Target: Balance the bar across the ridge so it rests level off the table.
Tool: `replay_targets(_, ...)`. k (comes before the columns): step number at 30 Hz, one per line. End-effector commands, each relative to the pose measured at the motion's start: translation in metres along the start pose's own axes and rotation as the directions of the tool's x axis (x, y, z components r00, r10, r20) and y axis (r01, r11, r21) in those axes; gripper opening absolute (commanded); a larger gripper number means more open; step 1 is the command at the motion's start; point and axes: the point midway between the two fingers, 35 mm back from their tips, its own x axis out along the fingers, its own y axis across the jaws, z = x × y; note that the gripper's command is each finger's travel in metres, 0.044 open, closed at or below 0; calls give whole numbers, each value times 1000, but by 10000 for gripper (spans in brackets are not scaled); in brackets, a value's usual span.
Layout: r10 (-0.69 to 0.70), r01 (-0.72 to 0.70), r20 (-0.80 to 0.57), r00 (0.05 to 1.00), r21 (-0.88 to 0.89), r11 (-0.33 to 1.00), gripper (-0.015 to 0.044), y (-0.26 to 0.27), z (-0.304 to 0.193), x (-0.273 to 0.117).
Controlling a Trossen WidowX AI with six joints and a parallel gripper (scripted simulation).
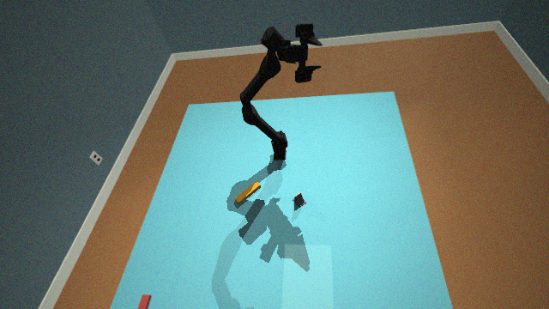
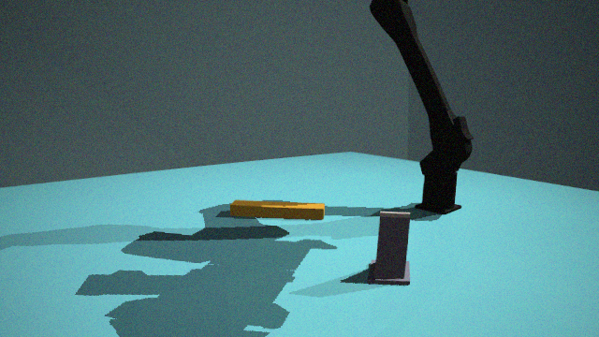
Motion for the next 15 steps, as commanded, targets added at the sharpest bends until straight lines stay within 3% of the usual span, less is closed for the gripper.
replay_targets(1, -22, 23, 13, 1000, -73, 997, 315, -10, -8, 10)
replay_targets(15, -77, 92, 64, 995, -291, 952, 315, -38, -8, 33)
